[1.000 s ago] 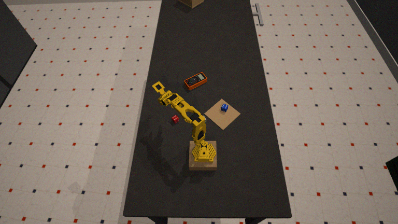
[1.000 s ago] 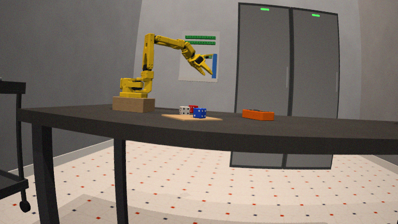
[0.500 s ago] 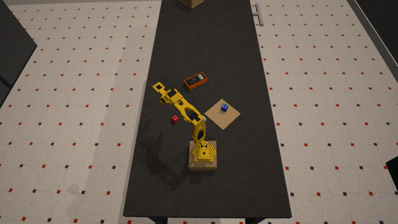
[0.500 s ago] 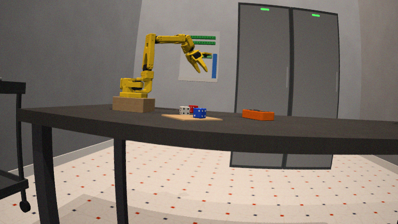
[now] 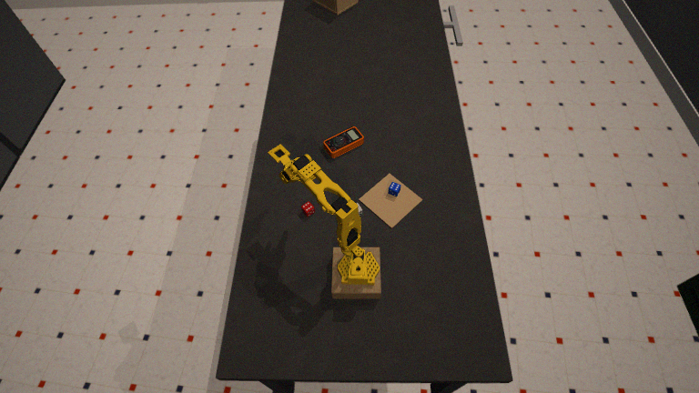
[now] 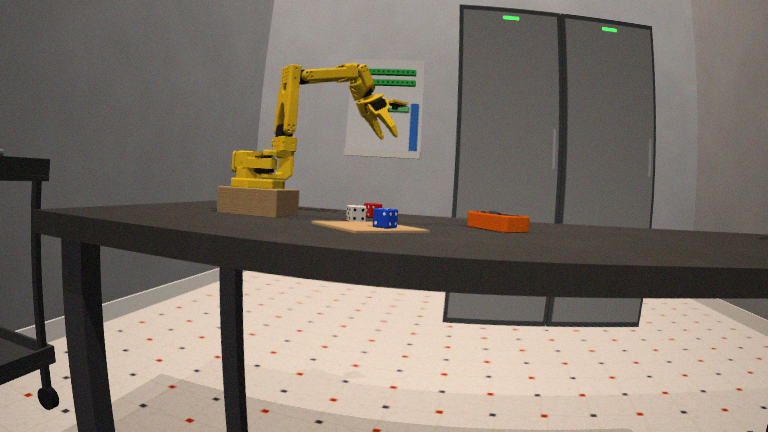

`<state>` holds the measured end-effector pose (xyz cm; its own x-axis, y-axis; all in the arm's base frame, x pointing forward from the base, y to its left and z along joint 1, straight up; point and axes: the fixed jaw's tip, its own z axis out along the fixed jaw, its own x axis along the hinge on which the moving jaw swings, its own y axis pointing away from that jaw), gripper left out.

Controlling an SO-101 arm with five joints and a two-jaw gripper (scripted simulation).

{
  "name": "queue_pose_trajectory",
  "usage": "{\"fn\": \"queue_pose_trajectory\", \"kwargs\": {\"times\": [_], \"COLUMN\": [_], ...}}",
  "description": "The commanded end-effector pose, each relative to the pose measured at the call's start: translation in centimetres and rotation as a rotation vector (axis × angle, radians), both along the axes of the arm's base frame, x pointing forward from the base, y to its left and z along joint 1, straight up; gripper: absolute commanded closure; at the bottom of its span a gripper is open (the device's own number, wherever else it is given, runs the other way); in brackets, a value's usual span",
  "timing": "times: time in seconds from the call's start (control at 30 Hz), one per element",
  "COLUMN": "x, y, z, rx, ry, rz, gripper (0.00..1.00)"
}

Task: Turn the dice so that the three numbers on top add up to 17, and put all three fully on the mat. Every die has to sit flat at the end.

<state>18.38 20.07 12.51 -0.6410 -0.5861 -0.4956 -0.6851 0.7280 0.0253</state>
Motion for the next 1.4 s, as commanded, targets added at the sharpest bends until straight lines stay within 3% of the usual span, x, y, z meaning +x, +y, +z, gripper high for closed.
{"fn": "queue_pose_trajectory", "kwargs": {"times": [0.0,0.17,0.27,0.53,0.6,0.77,0.9,1.37], "x": [-0.2,-0.2,-0.2,-0.7,-0.7,-1.4,-1.9,-2.4], "y": [0.2,0.2,0.2,-0.3,-0.3,-1.1,-1.6,-2.1], "z": [-0.3,-0.5,-1.3,-6.2,-6.2,-9.6,-11.3,-12.0], "rx": [-0.009,-0.016,-0.041,-0.190,-0.190,-0.295,-0.350,-0.388], "ry": [0.016,0.022,0.046,0.188,0.188,0.288,0.341,0.382], "rz": [0.002,0.002,0.002,0.002,0.002,0.001,0.001,-0.014], "gripper": [0.65,0.65,0.65,0.65,0.65,0.65,0.65,0.65]}}
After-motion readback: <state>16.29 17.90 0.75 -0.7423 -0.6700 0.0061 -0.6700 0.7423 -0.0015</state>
